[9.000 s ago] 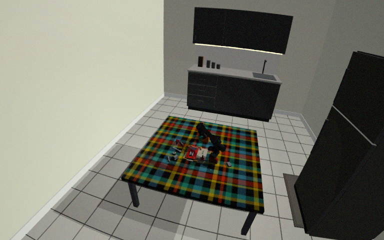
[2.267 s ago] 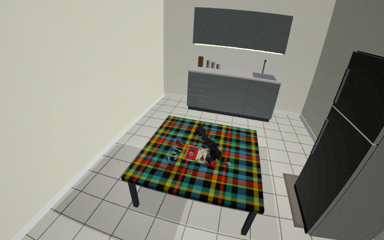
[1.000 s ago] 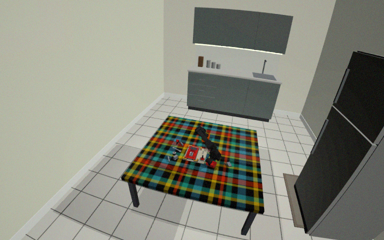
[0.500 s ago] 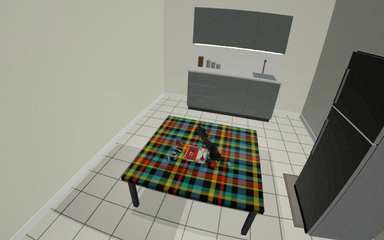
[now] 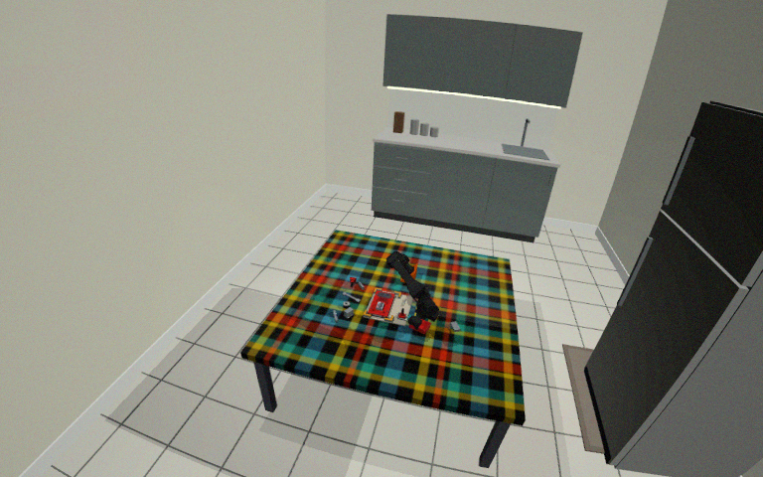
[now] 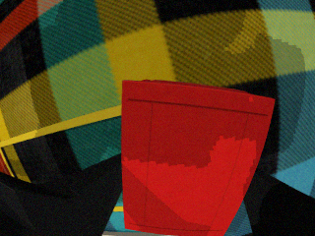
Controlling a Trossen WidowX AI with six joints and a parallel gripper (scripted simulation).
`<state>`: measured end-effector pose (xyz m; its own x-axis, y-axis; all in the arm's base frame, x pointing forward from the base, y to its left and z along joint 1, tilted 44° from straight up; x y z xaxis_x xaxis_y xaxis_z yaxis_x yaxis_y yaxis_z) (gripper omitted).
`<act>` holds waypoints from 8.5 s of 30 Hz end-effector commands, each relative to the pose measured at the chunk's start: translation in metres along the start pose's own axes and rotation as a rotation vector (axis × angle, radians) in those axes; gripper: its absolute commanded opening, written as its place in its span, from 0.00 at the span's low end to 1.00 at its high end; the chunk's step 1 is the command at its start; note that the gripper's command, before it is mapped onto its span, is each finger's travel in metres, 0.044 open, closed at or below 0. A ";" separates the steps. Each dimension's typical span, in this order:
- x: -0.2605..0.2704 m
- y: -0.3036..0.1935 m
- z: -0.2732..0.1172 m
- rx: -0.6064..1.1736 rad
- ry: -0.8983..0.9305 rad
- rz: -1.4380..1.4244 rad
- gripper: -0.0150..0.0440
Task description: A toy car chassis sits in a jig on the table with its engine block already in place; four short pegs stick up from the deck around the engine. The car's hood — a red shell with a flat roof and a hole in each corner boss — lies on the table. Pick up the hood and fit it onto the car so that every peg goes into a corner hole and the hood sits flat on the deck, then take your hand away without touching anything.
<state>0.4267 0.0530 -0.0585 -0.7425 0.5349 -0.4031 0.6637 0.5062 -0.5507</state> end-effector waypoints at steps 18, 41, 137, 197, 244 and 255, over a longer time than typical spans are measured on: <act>0.000 0.000 -0.014 0.000 0.000 0.000 0.25; 0.000 0.000 -0.068 -0.002 0.002 -0.001 0.25; -0.080 -0.225 -0.098 0.005 -0.011 1.223 0.25; -0.079 -0.224 -0.043 0.005 -0.013 1.223 0.25; -0.079 -0.224 -0.029 0.006 -0.012 1.226 0.25; -0.078 -0.224 -0.029 0.007 -0.010 1.228 0.61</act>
<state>0.3389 -0.0827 0.1176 0.3746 0.6485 -0.6626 0.9223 -0.3338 0.1948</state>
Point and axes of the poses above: the point midway between the two fingers, 35 mm back from their tips, its own z axis out along the fingers, its own x axis across the jaws, y = z × x, the point moved 4 cm from there along -z, back along the fingers, and after that the axes turned 15 degrees about z, right-handed, at the moved point
